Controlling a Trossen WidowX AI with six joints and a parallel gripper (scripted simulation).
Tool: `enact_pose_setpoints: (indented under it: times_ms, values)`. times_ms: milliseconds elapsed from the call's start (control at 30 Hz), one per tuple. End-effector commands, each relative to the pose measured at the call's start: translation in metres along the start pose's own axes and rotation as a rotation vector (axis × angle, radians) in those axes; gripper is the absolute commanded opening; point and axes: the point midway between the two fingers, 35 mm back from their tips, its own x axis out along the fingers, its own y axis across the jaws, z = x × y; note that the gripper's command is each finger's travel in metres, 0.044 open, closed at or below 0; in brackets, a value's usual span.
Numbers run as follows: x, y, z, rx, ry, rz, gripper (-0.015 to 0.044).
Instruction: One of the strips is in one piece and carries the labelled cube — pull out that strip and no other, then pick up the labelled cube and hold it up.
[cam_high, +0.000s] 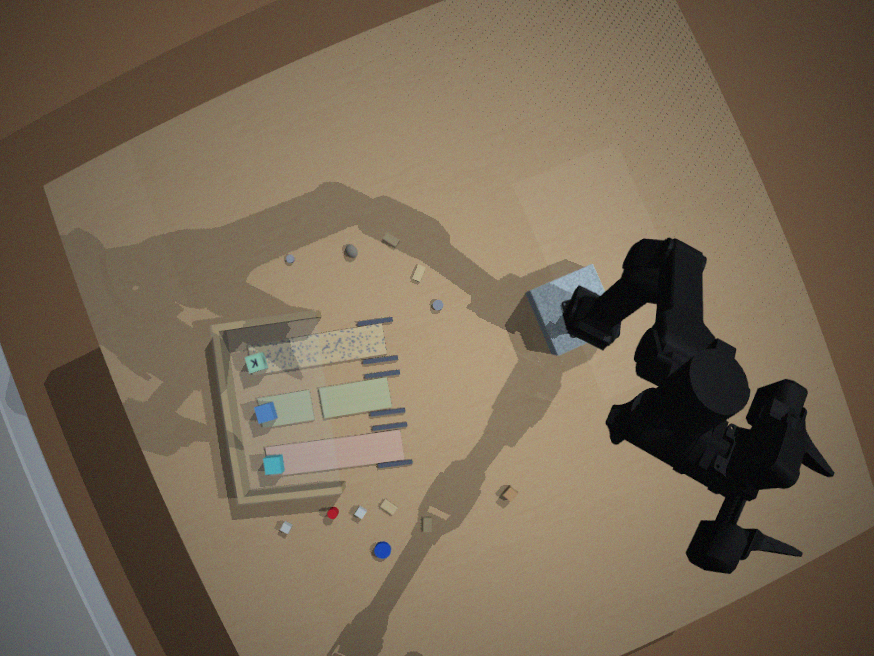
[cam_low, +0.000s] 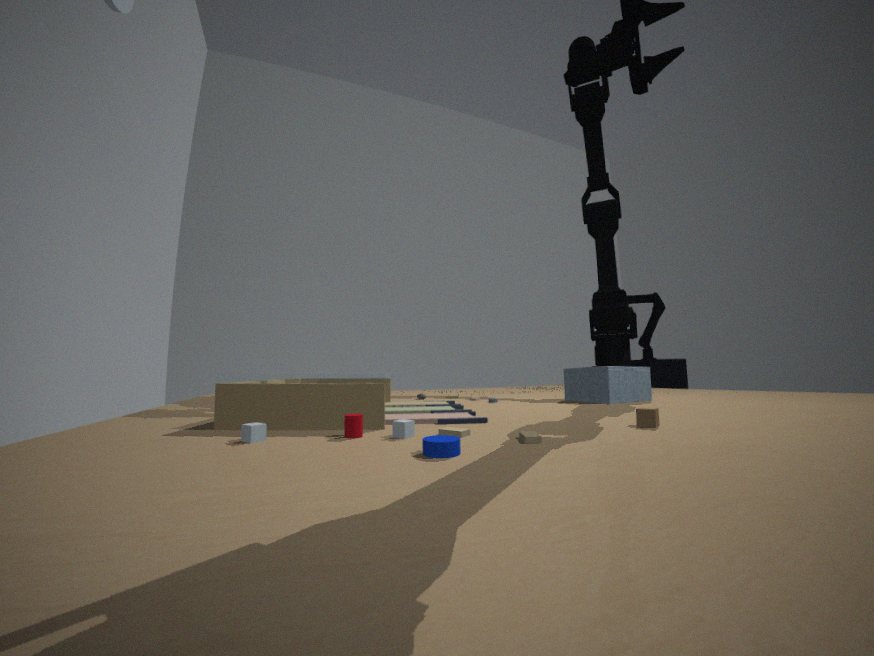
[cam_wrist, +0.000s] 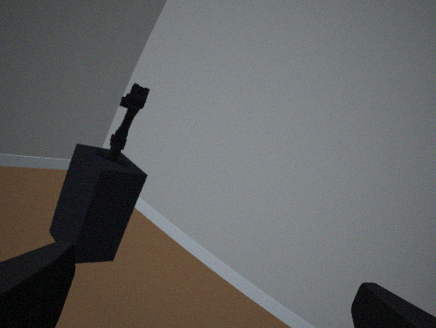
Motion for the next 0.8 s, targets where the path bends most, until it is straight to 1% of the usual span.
enact_pose_setpoints:
  times_ms: [0, 67, 167, 333, 567, 767]
  values:
    - [0.0, -0.002, -0.001, 0.003, -0.001, -0.009, 0.04]
    - [-0.004, -0.018, -0.01, 0.027, -0.004, -0.078, 0.04]
    - [-0.016, -0.054, -0.032, 0.078, -0.006, -0.237, 0.04]
    - [-0.048, -0.106, -0.077, 0.16, 0.006, -0.506, 0.04]
    - [-0.115, -0.155, -0.153, 0.271, 0.055, -0.886, 0.04]
    - [-0.185, -0.168, -0.226, 0.366, 0.128, -1.21, 0.04]
